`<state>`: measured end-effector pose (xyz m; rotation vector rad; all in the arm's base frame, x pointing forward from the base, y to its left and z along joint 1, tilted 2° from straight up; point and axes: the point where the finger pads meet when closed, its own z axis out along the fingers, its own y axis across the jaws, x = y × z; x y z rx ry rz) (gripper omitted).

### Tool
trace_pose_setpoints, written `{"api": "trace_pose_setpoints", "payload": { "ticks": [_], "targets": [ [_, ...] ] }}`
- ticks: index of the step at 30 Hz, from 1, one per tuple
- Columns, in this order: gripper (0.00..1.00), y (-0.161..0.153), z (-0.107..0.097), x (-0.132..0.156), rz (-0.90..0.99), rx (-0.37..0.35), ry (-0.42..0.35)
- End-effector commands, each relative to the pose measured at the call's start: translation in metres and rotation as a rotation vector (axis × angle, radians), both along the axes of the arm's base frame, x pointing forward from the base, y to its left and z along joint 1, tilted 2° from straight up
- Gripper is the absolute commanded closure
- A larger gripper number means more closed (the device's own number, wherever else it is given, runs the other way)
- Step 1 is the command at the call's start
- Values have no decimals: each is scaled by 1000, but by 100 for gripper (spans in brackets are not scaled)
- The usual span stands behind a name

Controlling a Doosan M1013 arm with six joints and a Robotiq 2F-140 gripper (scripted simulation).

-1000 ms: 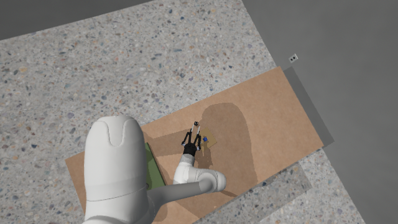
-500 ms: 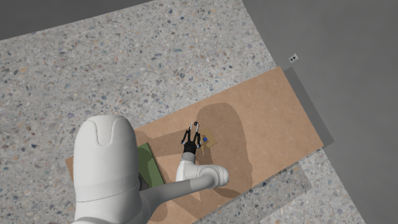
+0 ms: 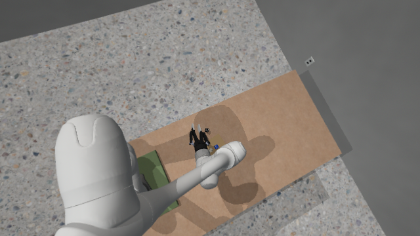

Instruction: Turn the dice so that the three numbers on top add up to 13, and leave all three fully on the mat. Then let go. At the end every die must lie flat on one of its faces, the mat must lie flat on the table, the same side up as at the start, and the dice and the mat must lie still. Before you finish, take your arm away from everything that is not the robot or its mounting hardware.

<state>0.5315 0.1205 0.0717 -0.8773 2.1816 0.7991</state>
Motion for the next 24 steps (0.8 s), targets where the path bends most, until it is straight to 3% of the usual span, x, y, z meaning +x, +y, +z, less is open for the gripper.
{"api": "trace_pose_setpoints", "payload": {
  "ticks": [1, 3, 6, 8, 10, 14, 20, 21, 24],
  "targets": [
    [75, 13, -2, -7, 77, -45, 137],
    [75, 15, -4, -10, 98, -79, 188],
    [75, 15, -4, -10, 100, -84, 194],
    [75, 13, -6, -12, 125, -164, 281],
    [75, 12, -6, -12, 128, -182, 297],
    [75, 5, -6, -8, 129, -291, 373],
    [75, -7, -1, 4, 104, -421, 431],
    [75, -13, 2, 10, 88, -470, 445],
    [75, -14, 3, 11, 84, -479, 447]
  ]
}}
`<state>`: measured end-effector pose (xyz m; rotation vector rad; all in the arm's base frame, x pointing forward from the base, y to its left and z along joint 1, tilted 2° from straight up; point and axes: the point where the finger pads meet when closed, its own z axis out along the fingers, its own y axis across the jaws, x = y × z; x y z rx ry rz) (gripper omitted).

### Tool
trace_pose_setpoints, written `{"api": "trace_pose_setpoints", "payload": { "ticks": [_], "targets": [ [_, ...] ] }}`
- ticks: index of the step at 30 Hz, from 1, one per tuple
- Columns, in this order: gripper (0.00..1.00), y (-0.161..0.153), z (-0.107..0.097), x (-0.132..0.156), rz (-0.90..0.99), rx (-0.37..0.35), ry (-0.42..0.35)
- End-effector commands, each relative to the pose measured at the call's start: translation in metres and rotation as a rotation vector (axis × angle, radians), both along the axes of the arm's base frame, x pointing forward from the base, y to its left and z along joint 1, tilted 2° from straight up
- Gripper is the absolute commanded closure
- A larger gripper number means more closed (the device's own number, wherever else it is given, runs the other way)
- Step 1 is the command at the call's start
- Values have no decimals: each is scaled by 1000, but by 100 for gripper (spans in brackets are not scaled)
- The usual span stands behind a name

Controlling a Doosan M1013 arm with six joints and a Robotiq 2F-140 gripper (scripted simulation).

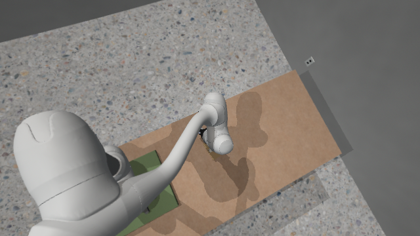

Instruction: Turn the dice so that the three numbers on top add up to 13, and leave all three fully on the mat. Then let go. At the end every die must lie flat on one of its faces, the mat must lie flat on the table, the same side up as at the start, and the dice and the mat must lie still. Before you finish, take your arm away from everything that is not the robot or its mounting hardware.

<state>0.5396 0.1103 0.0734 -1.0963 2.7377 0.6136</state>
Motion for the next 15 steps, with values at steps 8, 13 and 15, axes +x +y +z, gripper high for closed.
{"api": "trace_pose_setpoints", "payload": {
  "ticks": [8, 13, 15],
  "targets": [
    [75, -29, 31, 50, -83, -334, 21],
    [75, -35, 43, 65, -113, -398, -4],
    [75, -35, 43, 66, -114, -399, -4]
  ]
}}
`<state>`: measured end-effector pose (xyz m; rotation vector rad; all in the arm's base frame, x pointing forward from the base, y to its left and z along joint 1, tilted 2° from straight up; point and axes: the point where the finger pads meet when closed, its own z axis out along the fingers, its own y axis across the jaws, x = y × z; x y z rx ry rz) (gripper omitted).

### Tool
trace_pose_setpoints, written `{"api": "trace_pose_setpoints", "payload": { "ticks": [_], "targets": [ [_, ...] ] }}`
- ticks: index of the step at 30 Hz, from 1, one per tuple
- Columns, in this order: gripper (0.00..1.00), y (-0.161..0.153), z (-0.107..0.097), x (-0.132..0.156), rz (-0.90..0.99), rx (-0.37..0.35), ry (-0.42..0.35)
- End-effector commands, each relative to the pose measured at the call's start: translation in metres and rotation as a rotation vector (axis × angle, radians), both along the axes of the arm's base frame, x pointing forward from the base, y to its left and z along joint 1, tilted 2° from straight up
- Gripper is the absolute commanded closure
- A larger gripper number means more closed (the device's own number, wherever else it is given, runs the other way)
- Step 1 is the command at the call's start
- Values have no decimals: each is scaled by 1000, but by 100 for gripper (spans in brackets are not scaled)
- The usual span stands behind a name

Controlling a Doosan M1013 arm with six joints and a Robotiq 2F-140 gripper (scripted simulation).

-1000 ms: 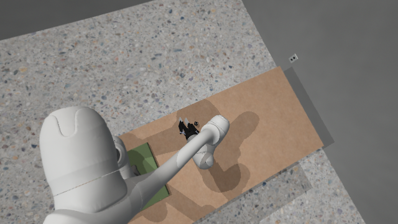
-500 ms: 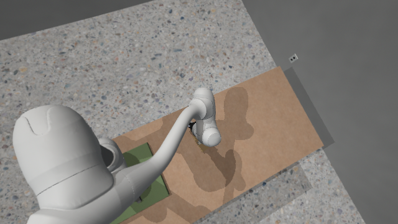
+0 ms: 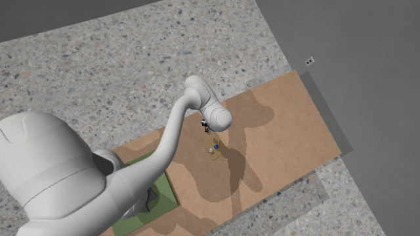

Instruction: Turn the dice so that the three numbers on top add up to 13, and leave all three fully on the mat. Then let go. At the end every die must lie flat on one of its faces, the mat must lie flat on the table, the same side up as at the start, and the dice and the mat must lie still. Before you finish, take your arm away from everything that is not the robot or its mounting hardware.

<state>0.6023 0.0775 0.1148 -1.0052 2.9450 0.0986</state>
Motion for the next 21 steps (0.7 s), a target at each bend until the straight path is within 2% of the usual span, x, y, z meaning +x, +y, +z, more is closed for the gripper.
{"api": "trace_pose_setpoints", "payload": {
  "ticks": [1, 2, 3, 14, 18, 21],
  "targets": [
    [75, -2, 2, 3, -12, -38, 7],
    [75, -2, 2, 3, -12, -38, 7],
    [0, -2, 2, 3, -12, -38, 7],
    [0, -2, 1, 3, -29, -38, 8],
    [0, -2, 0, 3, -83, -38, 11],
    [0, -3, -4, 2, -251, -37, 19]
  ]
}}
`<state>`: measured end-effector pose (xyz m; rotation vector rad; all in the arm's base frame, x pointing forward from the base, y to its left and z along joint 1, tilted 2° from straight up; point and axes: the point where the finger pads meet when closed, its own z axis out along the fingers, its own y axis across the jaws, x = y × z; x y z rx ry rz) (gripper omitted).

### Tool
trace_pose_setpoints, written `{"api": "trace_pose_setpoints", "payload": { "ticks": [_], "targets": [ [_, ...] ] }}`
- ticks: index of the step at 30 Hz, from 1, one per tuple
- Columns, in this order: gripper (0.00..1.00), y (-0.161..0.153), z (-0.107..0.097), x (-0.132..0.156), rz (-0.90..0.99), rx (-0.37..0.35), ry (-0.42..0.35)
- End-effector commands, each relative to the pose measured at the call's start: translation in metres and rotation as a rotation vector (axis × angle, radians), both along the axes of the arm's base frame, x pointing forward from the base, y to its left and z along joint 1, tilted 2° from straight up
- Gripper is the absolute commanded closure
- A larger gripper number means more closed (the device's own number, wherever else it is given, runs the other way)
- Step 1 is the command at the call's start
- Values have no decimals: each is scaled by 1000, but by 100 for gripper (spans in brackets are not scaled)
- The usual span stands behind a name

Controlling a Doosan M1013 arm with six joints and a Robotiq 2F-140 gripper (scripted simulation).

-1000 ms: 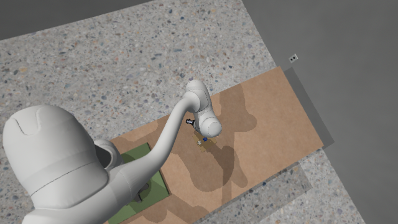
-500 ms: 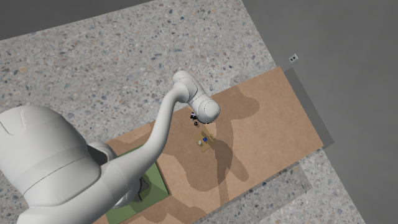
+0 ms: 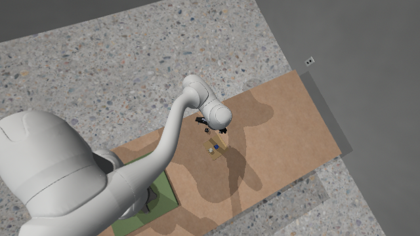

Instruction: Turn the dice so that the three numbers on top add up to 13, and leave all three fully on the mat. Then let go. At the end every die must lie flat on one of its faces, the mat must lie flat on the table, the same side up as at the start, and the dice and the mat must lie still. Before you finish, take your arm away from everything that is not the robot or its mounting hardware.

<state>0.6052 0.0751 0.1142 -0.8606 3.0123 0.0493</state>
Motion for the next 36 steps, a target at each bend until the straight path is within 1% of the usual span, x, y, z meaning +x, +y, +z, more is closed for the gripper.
{"api": "trace_pose_setpoints", "payload": {
  "ticks": [1, 6, 8, 9, 11, 14, 15, 16, 19, 29, 31, 32, 33, 36],
  "targets": [
    [0, -1, -4, -1, -174, -2, 5],
    [0, -1, -8, -1, -316, -2, 10],
    [0, -1, -10, -2, -406, -2, 13],
    [0, -1, -10, -2, -411, -2, 13],
    [0, -2, -12, -2, -504, -1, 16],
    [0, -2, -12, -2, -512, -1, 16],
    [0, -2, -15, -3, -615, -1, 20],
    [0, -2, -16, -3, -652, -1, 21],
    [0, -3, -17, -3, -721, -1, 23],
    [0, -4, -26, -5, -1073, -1, 35],
    [0, -4, -26, -5, -1073, -1, 35],
    [0, -4, -27, -5, -1107, -1, 36],
    [0, -4, -28, -6, -1186, -1, 38],
    [0, -5, -30, -6, -1253, -1, 41]
  ]
}}
